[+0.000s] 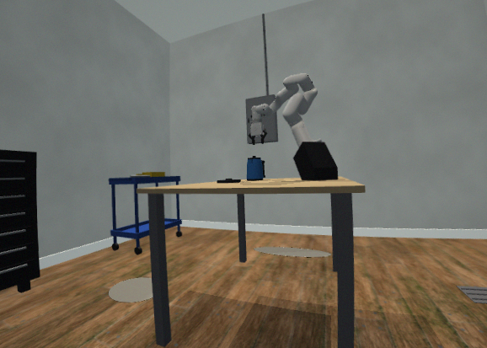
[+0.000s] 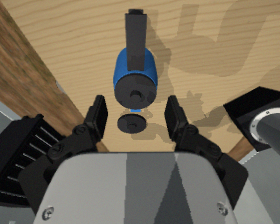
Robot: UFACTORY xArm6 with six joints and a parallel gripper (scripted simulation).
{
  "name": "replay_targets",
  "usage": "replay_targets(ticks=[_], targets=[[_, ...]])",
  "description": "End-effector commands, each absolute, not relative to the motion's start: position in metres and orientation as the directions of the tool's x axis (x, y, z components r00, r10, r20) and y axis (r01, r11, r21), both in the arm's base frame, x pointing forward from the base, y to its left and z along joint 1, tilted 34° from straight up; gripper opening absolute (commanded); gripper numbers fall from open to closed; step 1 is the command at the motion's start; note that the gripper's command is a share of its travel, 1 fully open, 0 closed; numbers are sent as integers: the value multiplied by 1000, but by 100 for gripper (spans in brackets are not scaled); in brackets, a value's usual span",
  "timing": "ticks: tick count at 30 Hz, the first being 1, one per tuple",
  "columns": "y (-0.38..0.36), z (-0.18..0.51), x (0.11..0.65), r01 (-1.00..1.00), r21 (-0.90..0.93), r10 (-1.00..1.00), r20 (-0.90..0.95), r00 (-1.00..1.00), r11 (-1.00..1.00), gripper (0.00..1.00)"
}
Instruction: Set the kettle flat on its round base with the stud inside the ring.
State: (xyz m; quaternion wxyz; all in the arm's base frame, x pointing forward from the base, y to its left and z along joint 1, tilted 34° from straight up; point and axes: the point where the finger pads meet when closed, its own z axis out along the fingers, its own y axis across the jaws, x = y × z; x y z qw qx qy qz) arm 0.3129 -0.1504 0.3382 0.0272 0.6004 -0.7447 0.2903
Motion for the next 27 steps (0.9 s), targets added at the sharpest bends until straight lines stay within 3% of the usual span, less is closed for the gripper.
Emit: replay_targets(ticks=[1,27], targets=[[-153,335,315,-909,-402,-878,389,-278,110,81],[-198,255,345,-909,-402,-878,389,-278,110,81]])
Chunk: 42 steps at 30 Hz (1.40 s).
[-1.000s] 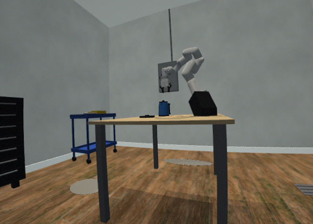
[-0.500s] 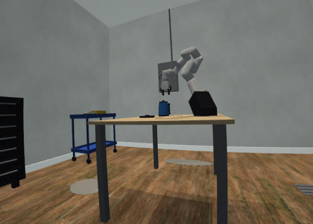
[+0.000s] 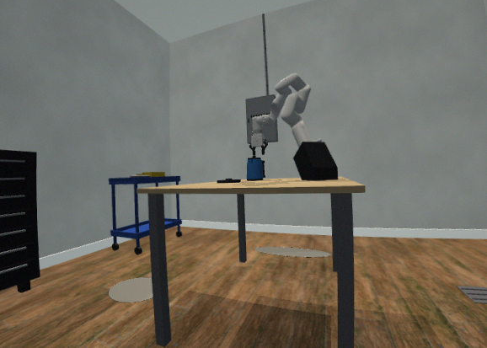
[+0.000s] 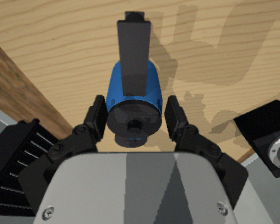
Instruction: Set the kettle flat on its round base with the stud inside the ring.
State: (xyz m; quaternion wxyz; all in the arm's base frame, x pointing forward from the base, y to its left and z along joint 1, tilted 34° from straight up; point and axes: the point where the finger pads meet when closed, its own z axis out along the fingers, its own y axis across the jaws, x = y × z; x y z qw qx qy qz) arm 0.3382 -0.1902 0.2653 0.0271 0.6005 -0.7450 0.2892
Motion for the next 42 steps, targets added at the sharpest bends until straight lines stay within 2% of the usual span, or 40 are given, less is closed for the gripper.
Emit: replay_targets(ticks=[1,42], targets=[[-199,252,346,-909,-402,-878,389,-278,110,81],[-207,239,351,-909,-402,-878,389,-278,110,81]])
